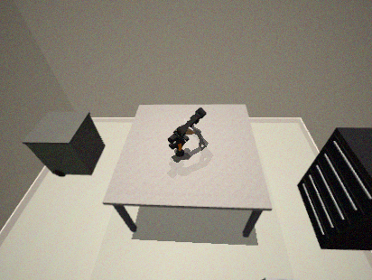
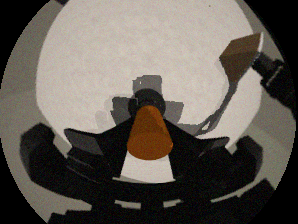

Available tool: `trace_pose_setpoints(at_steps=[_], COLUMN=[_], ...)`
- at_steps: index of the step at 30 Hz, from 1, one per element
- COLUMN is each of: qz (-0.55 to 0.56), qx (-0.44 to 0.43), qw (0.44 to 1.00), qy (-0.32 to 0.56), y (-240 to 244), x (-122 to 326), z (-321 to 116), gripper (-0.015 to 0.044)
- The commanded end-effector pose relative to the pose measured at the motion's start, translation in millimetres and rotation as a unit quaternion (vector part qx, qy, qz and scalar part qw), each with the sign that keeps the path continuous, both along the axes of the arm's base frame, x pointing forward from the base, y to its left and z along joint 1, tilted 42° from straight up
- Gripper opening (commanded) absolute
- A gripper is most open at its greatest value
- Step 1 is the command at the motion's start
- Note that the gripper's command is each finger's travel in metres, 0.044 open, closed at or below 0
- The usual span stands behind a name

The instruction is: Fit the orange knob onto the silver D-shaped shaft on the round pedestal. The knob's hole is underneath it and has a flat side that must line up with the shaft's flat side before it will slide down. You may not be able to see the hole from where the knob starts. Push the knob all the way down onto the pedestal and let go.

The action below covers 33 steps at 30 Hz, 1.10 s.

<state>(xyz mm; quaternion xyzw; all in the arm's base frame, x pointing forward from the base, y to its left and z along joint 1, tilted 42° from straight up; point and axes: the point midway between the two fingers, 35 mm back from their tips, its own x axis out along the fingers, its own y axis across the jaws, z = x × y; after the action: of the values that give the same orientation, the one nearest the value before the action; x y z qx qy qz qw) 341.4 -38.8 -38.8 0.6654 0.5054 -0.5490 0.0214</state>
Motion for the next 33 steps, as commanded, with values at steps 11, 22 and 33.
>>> trace_pose_setpoints(at_steps=[11, 22, 33], qz=[-0.003, -0.003, -0.003], qx=[-0.002, -0.002, -0.002], qw=[1.000, 1.000, 1.000], qy=[-0.003, -0.003, -0.003], y=[-3.0, -2.1, 1.1], x=[4.7, 1.6, 0.2], z=[1.8, 1.3, -1.3], gripper=[0.0000, 0.0000, 0.0000])
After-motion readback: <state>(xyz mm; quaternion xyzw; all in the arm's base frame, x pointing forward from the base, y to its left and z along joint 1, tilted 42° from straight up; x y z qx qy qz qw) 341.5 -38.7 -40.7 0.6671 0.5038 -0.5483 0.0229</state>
